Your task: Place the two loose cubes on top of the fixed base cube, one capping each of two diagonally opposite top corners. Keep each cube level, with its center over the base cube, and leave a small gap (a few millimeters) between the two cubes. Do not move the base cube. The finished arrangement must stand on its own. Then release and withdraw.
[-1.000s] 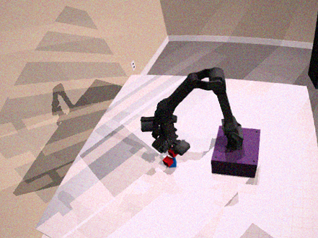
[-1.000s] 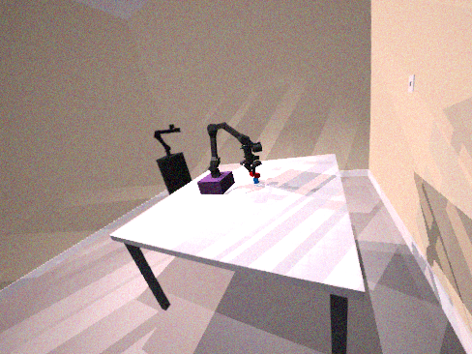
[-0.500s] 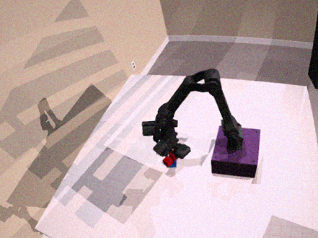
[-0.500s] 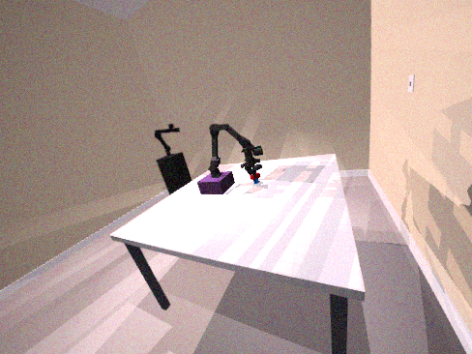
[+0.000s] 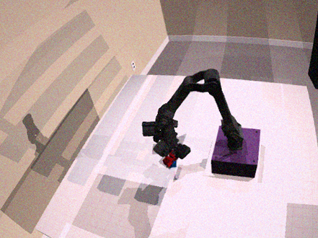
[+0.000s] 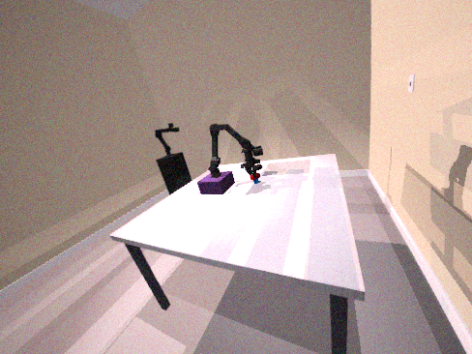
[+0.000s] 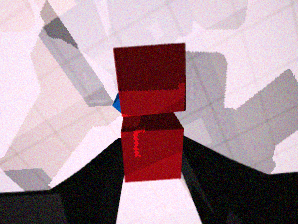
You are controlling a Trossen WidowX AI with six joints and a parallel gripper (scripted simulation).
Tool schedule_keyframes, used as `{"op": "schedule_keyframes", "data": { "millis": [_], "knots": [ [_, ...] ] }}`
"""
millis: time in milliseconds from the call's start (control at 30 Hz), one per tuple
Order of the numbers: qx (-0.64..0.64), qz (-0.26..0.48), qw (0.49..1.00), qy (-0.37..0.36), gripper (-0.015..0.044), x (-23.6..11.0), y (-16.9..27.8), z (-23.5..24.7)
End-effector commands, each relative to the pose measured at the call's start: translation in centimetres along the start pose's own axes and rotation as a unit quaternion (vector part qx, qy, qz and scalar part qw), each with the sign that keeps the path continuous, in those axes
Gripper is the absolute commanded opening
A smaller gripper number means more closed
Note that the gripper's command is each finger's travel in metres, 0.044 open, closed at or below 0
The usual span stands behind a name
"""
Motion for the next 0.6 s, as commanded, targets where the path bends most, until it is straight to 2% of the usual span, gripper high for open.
{"op": "schedule_keyframes", "data": {
  "millis": [0,67,200,567],
  "knots": [
    [0.001,0.000,1.000,0.001,0.0105,0.0,0.0,0.0],
    [0.001,0.000,1.000,0.001,0.0105,0.0,0.0,0.0],
    [0.001,0.000,1.000,0.001,0.0205,0.0,0.0,0.0],
    [0.000,0.000,1.000,0.000,0.0205,-1.3,0.0,0.0]
  ]
}}
Point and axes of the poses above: the point midway between the two fingers, 35 mm back from their tips, its own x axis out along the fingers, its own z axis across the jaws, y = z × x, the point moved 1 cm from there along -x, back along the fingers, and after that the axes turned 12 degrees about x, right-handed, at the moved point
